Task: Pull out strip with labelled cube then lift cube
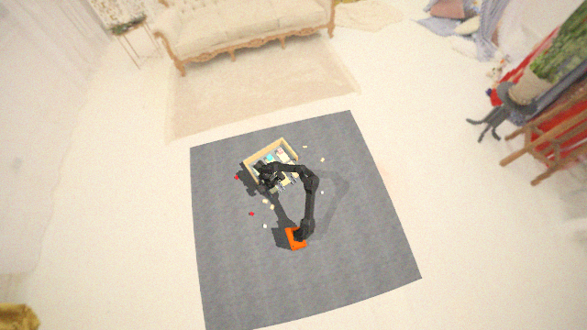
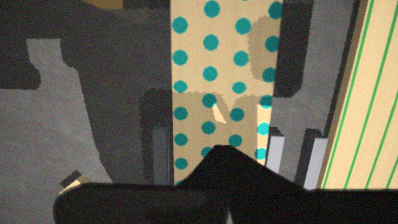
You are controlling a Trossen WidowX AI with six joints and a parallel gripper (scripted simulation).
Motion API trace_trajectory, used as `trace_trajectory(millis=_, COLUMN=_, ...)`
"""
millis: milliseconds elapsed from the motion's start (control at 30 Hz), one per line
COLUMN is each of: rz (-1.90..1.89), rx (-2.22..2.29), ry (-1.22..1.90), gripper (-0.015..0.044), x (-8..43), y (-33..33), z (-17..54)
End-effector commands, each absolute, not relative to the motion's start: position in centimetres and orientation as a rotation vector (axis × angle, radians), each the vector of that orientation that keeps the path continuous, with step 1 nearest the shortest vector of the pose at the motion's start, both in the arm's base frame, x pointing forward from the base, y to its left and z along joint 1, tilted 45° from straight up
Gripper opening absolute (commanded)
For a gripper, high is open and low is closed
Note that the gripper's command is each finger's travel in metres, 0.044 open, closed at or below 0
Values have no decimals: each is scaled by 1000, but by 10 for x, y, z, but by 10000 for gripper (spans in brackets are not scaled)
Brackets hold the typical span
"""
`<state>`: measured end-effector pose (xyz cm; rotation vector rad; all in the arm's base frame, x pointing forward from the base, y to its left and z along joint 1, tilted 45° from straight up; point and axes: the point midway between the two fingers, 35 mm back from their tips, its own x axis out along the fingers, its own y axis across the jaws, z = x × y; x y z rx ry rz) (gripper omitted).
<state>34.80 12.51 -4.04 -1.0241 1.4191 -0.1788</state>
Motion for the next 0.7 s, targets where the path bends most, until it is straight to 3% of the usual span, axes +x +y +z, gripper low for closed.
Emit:
trace_trajectory(millis=0, rz=-182, rx=-1037, ry=1423, gripper=0, x=346, y=118, z=-46)
trace_trajectory(millis=667, rz=-183, rx=-1038, ry=1423, gripper=0, x=347, y=115, z=-49)
